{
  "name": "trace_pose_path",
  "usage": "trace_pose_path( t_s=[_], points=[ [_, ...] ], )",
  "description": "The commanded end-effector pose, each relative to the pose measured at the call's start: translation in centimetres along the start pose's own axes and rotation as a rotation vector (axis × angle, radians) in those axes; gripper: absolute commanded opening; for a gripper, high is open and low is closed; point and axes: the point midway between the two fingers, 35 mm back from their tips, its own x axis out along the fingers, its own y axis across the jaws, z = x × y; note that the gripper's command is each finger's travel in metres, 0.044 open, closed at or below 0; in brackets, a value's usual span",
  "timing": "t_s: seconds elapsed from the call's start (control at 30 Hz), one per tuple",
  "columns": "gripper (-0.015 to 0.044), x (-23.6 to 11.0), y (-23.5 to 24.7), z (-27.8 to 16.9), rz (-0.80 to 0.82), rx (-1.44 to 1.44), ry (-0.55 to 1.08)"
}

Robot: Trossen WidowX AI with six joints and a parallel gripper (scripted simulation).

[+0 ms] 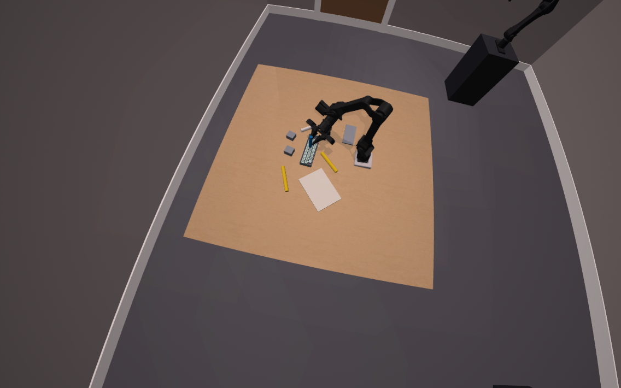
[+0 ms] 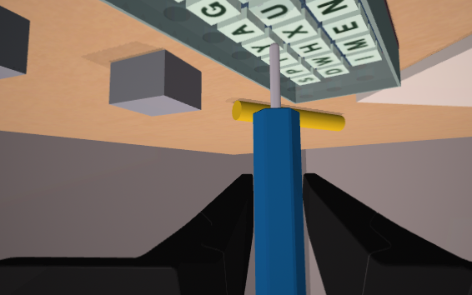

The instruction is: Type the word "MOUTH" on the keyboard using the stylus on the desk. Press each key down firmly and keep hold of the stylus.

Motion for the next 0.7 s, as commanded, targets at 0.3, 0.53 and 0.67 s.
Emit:
trace_pose_path(
  t_s=[0.3,0.53,0.67],
  points=[
    [0.0081,0.35,0.01,0.65,0.000,0.004,-0.001],
    [0.0081,0.45,0.01,0.81,0.000,0.004,-0.001],
    [0.0081,0.54,0.00,0.98,0.000,0.004,-0.001]
  ],
)
